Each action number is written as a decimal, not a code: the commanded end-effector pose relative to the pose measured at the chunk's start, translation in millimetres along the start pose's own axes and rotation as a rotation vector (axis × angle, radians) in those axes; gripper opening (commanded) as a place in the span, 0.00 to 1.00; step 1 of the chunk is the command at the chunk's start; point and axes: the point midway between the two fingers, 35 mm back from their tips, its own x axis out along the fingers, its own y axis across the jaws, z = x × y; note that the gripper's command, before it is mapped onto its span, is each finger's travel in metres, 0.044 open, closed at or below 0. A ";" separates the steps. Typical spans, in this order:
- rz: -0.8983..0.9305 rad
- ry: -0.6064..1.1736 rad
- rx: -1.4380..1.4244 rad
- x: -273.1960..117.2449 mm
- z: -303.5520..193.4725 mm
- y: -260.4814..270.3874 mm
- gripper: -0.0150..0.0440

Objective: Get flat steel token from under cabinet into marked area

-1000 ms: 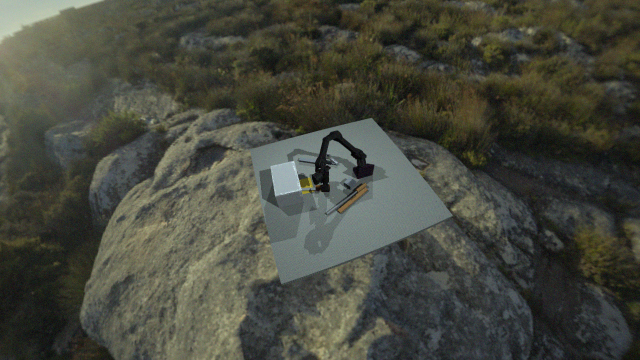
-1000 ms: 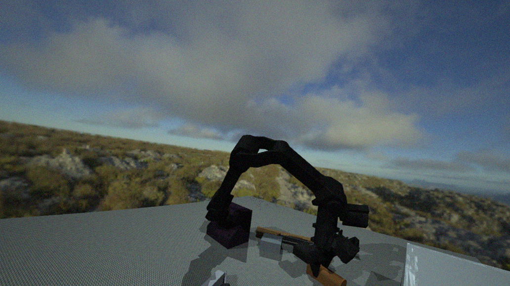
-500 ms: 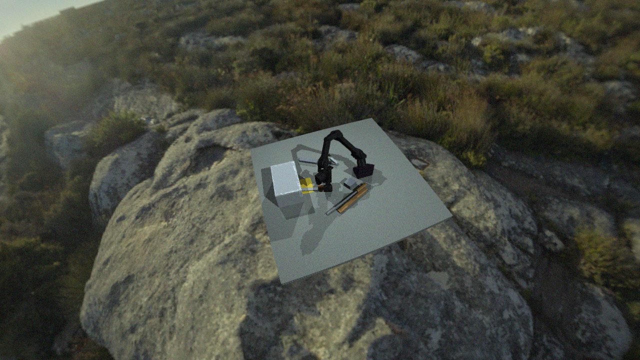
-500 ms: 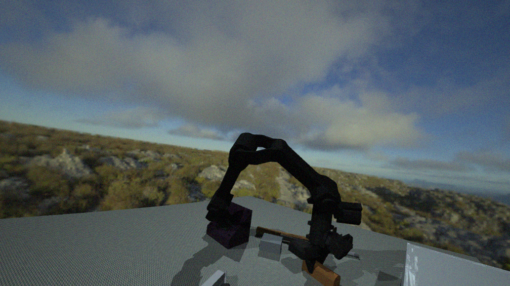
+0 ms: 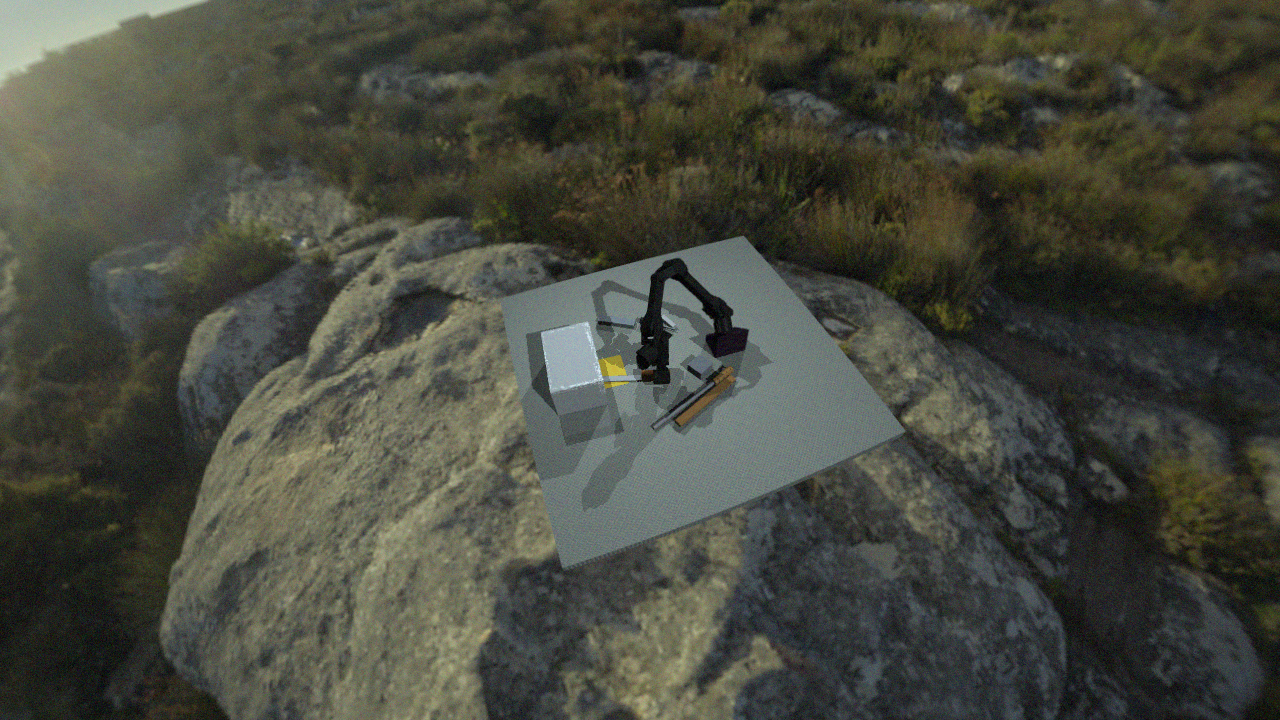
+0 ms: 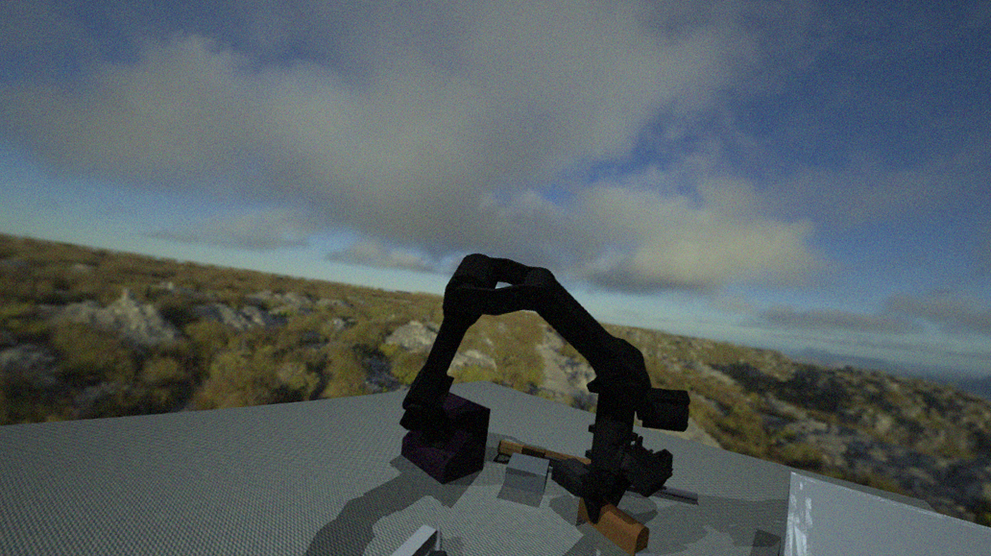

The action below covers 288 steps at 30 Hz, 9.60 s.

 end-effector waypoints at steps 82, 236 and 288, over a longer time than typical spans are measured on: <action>-0.003 0.005 0.266 -3.0 -58.0 0.1 0.25; -0.015 0.002 0.280 -4.0 -7.9 -175.1 0.25; -0.018 0.001 0.280 -4.8 -9.8 -221.4 0.25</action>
